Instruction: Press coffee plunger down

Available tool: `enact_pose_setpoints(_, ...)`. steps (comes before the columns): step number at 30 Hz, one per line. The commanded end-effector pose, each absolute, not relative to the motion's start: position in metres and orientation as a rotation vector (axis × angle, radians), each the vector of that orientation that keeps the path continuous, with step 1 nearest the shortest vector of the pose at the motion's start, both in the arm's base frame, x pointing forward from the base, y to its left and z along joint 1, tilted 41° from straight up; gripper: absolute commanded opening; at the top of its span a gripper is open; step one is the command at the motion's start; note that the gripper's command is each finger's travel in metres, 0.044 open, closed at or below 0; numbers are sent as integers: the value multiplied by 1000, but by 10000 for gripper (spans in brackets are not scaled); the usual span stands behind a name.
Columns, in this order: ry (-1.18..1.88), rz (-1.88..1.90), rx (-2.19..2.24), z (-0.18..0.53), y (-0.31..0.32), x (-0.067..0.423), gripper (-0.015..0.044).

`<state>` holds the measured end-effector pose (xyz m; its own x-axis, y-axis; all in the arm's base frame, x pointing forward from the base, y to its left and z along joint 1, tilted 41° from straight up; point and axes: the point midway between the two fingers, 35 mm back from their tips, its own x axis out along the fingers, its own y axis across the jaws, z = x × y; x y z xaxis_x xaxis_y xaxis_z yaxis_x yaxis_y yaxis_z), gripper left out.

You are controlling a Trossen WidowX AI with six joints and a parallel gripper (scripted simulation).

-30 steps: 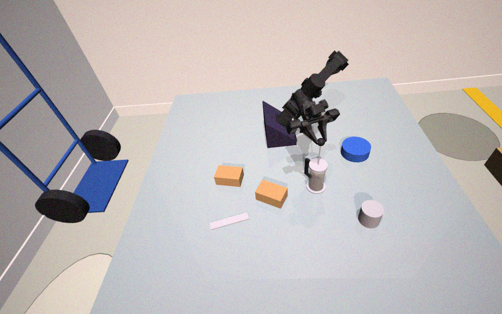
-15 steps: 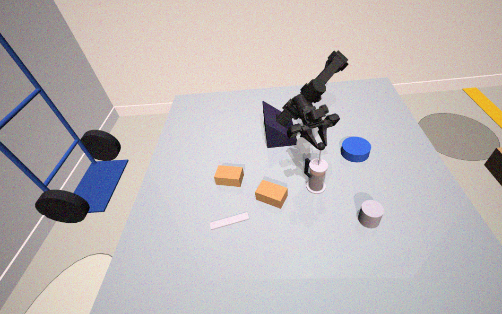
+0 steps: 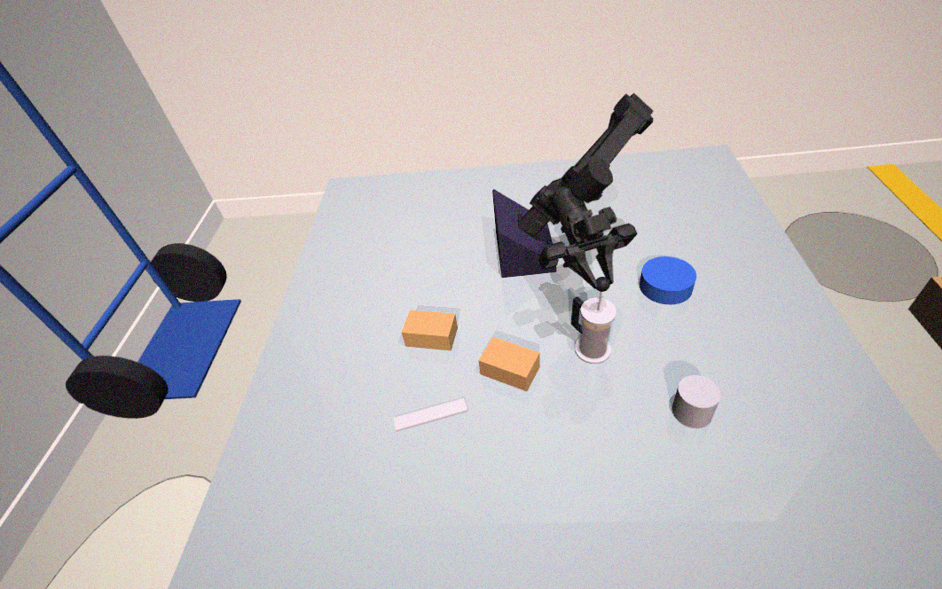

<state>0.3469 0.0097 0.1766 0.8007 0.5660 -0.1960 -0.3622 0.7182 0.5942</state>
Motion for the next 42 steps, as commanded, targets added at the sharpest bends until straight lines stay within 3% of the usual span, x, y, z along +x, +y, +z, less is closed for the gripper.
enact_pose_setpoints(1, 431, 537, 593, 155, 23, 344, 117)
enact_pose_setpoints(42, 423, 540, 598, 139, 43, 352, 117)
